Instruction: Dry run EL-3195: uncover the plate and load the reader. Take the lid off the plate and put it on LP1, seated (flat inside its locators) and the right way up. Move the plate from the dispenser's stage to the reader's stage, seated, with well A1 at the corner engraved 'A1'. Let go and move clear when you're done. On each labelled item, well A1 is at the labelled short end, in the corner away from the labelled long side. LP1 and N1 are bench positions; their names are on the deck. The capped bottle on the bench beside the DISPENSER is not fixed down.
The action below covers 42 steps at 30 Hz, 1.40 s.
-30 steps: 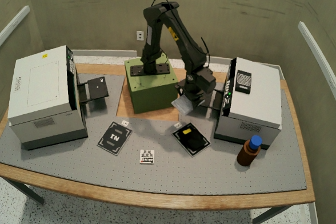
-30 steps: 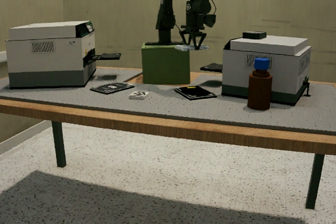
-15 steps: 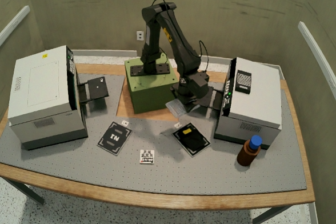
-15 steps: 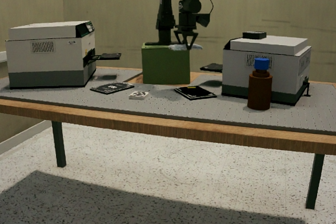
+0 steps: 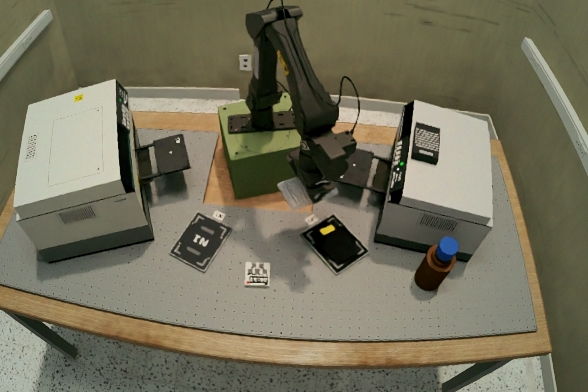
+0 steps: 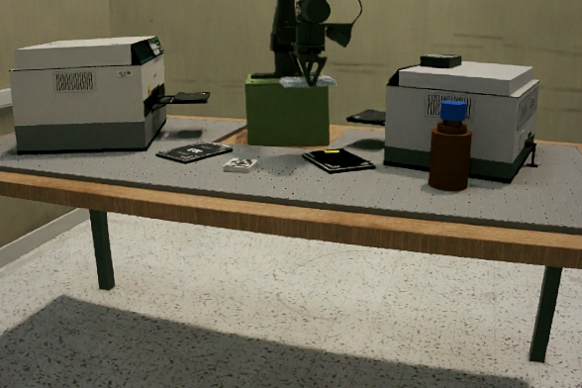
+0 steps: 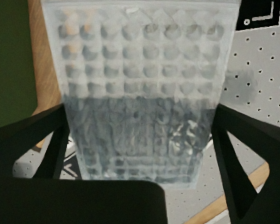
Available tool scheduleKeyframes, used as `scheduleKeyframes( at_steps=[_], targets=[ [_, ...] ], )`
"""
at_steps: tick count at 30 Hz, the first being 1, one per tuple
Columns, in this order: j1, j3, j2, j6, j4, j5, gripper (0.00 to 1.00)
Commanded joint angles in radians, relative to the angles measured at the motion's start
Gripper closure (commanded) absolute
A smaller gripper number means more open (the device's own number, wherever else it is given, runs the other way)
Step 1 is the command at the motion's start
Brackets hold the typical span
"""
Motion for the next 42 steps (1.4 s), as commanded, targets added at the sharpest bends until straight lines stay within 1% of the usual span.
scheduleKeyframes(
  at_steps=[1, 3, 5, 11, 14, 17, 28, 30, 34, 37, 42],
  targets=[
    [-0.034, 0.038, -0.040, 0.012, -0.016, -0.015, 0.14],
    [-0.053, 0.039, -0.041, 0.016, -0.018, -0.015, 0.14],
    [-0.071, 0.040, -0.041, -0.017, -0.019, -0.014, 0.14],
    [-0.129, 0.041, -0.045, 0.010, -0.022, -0.016, 0.14],
    [-0.139, 0.042, -0.045, 0.011, -0.023, -0.016, 0.14],
    [-0.166, 0.043, -0.045, -0.030, -0.025, -0.015, 0.14],
    [-0.271, 0.046, -0.051, -0.006, -0.031, -0.017, 0.14],
    [-0.271, 0.046, -0.051, -0.006, -0.031, -0.017, 0.14],
    [-0.309, 0.047, -0.053, 0.004, -0.033, -0.017, 0.14],
    [-0.336, 0.048, -0.053, -0.037, -0.035, -0.016, 0.14],
    [-0.385, 0.049, -0.057, -0.018, -0.038, -0.017, 0.14]
  ],
)
